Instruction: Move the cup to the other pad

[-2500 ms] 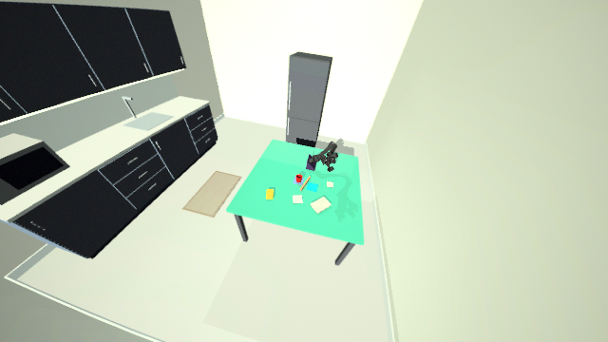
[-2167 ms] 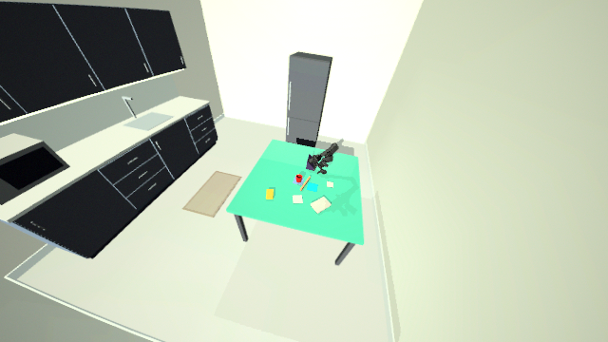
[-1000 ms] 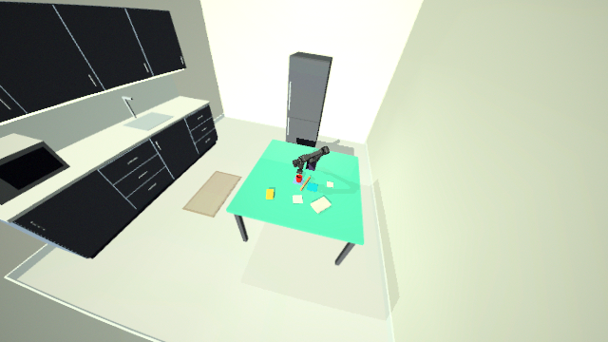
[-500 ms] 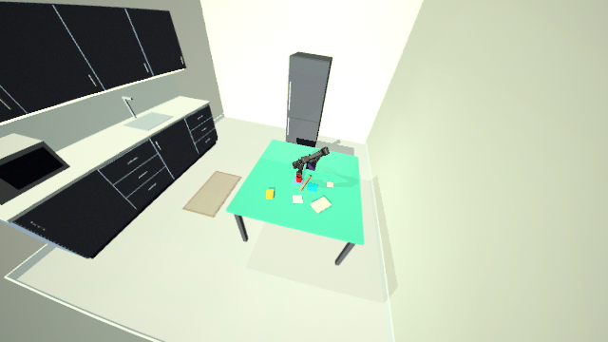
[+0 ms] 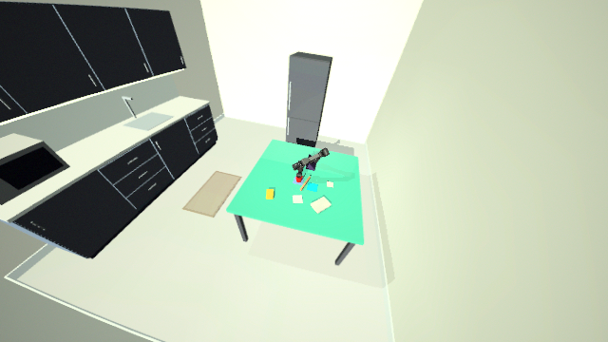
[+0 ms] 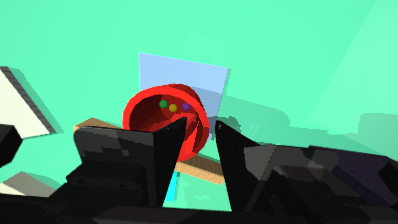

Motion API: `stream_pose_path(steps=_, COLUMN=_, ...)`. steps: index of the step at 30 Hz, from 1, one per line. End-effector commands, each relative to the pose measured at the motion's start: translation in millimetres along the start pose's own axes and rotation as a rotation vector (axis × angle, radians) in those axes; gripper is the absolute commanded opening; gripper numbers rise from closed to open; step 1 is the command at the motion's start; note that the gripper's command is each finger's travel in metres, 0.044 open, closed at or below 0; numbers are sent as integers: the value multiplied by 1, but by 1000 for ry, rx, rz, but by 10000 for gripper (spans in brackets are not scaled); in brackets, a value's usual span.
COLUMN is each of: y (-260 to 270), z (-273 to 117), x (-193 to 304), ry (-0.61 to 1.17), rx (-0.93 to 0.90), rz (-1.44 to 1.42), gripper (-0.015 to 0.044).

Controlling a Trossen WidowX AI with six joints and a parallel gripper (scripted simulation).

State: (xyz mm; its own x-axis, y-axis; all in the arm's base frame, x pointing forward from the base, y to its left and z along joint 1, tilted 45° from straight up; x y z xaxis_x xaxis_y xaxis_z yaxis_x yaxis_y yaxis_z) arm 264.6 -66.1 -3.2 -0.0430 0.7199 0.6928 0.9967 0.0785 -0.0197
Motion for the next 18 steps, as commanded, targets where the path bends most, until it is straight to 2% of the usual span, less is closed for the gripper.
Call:
stream_pose_path(steps=1, y=-1, z=9, x=0, ry=8, rx=2, rz=6, gripper=148)
stream_pose_path(steps=12, y=-2, z=18, x=1, ry=9, rx=3, rz=6, gripper=148)
stream_pose_path(steps=14, y=-2, z=16, x=1, ry=4, rx=4, rz=1, gripper=95)
stream_pose_path(steps=18, y=-2, z=16, x=1, ry=4, rx=4, rz=1, gripper=69)
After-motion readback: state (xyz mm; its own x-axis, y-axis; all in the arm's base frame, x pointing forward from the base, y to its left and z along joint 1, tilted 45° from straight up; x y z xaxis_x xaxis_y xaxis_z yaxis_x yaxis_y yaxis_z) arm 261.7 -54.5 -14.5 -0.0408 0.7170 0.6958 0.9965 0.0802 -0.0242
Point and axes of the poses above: the point midway between the two fingers, 35 mm back from their tips, its own z axis out along the fingers, its own y axis across the jaws, x = y × z, the point moved 7 cm from there along -z, back along the fingers, and after that the axes turned 6 degrees about z, right-handed, at the moved point
